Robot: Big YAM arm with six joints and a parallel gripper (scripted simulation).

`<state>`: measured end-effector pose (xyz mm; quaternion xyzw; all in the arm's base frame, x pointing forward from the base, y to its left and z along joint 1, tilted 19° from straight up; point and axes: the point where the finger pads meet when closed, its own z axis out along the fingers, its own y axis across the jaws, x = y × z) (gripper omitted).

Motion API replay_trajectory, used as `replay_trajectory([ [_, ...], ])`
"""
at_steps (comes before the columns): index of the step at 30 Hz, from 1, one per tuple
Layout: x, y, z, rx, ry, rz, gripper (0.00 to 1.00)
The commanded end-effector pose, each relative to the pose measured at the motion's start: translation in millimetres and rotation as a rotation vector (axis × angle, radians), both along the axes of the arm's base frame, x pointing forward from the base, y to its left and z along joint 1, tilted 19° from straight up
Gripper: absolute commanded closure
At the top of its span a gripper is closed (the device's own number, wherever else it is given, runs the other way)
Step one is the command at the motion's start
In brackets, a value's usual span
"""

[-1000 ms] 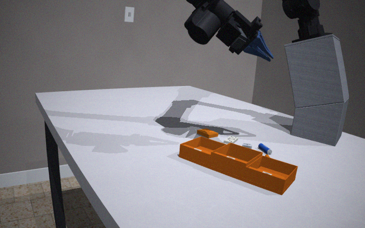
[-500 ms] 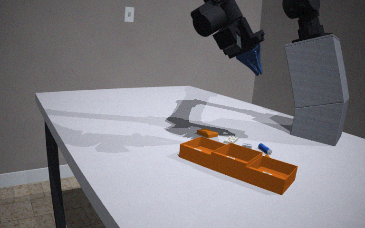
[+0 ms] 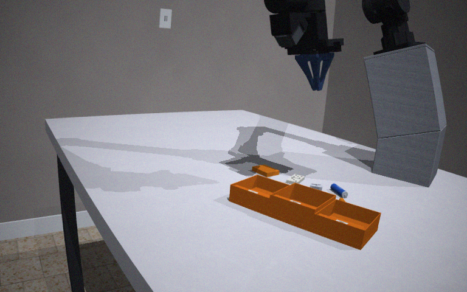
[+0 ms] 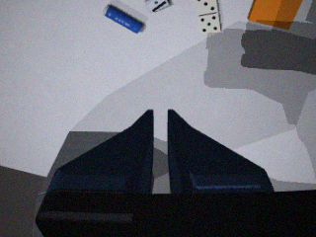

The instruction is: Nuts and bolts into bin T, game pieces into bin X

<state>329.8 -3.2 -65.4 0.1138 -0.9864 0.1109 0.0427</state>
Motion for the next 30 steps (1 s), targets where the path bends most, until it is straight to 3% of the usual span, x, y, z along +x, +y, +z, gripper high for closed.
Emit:
replay_trajectory([
  [1, 15.6, 8.0, 15.2, -0.026, -0.14, -0.076, 0.92],
  [6, 18.2, 7.9, 18.3, -0.061, -0.257, -0.137, 0.92],
  [9, 17.8, 7.9, 17.8, -0.061, -0.256, -0.137, 0.92],
  [10, 12.0, 2.6, 7.5, -0.07, -0.224, -0.147, 0.92],
  [12, 21.7, 4.2, 16.3, -0.062, -0.242, -0.14, 0.92],
  [18, 21.5, 4.1, 16.2, -0.062, -0.242, -0.14, 0.92],
  [19, 36.9, 0.1, 9.4, -0.064, -0.239, -0.095, 0.92],
  [24, 66.3, -2.0, -20.0, -0.072, -0.176, 0.115, 0.92],
  [26, 66.3, -2.0, -20.0, -0.072, -0.176, 0.115, 0.92],
  [30, 90.2, -4.1, -43.0, -0.072, -0.173, 0.128, 0.92],
])
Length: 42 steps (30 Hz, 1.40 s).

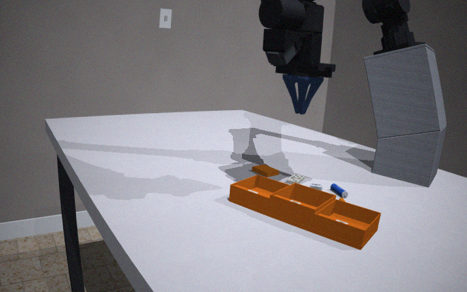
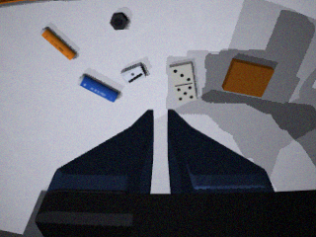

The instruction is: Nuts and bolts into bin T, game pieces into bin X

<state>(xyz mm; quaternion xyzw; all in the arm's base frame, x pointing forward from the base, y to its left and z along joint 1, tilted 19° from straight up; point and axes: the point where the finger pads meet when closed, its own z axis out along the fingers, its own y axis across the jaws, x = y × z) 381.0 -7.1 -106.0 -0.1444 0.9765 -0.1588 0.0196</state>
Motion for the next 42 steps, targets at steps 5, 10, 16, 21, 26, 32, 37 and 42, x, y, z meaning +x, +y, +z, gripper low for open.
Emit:
replay_trajectory([
  [5, 69.2, -3.0, -30.7, 0.005, -0.044, 0.049, 0.92],
  [10, 99.8, -3.6, -58.7, 0.005, -0.043, 0.053, 0.92],
  [16, 116.5, -7.5, -79.0, 0.002, -0.019, 0.05, 0.92],
  [21, 131.2, 0.7, -57.8, 0.005, -0.062, 0.059, 0.92],
  [26, 122.5, -0.1, -66.1, 0.004, -0.041, 0.059, 0.92],
  [32, 117.2, -0.5, -69.4, 0.004, -0.035, 0.059, 0.92],
  [37, 113.3, -0.8, -70.3, 0.003, -0.034, 0.059, 0.92],
  [42, 112.7, -0.8, -70.1, 0.004, -0.039, 0.059, 0.92],
])
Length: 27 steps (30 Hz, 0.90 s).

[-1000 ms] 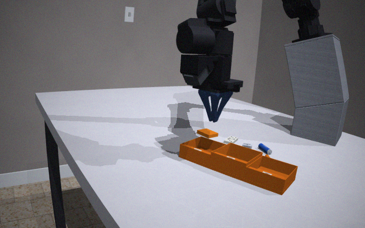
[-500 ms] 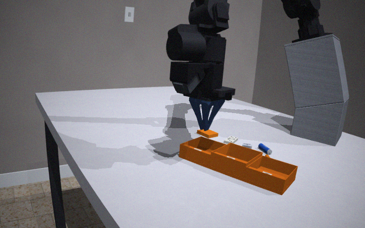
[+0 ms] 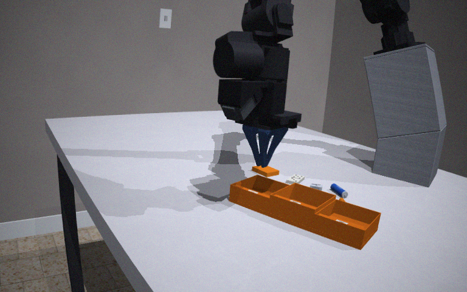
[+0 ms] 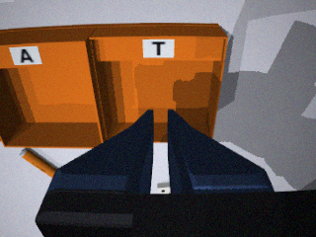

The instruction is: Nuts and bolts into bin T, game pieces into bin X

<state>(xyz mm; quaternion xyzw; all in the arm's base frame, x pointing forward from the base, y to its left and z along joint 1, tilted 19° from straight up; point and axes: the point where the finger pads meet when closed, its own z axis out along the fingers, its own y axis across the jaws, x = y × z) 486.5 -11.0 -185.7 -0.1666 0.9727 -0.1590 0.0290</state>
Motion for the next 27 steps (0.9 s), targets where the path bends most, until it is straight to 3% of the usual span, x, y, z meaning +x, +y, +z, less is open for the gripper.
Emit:
replay_trajectory([
  [1, 7.5, 3.2, 9.8, 0.004, -0.029, 0.012, 0.92],
  [15, 10.5, 3.5, 8.6, 0.004, -0.029, 0.006, 0.92],
  [16, -1.7, -2.7, -6.3, 0.002, -0.002, 0.008, 0.92],
  [19, 15.7, -6.8, -8.6, 0.004, -0.03, 0.002, 0.92],
  [23, 18.7, 0.7, -10.2, 0.004, -0.037, 0.02, 0.92],
  [27, 16.5, -11.8, -24.3, 0.003, -0.029, 0.002, 0.92],
])
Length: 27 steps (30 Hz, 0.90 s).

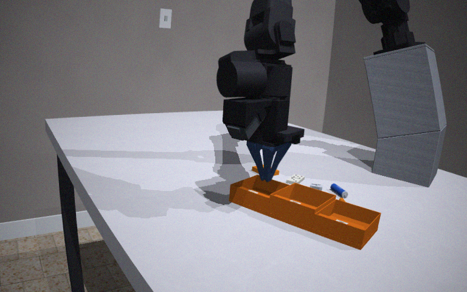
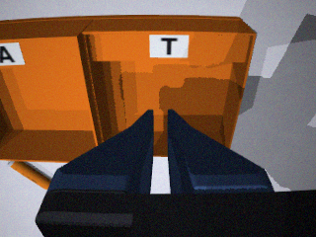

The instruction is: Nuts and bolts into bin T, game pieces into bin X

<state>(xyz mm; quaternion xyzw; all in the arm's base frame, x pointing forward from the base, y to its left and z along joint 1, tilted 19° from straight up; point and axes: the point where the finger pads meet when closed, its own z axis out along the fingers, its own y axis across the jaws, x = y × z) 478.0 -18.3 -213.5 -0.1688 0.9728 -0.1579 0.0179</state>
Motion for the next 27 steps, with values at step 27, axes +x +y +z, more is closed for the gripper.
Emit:
replay_trajectory([
  [27, 25.4, -5.0, -12.9, 0.005, -0.049, 0.006, 0.92],
])
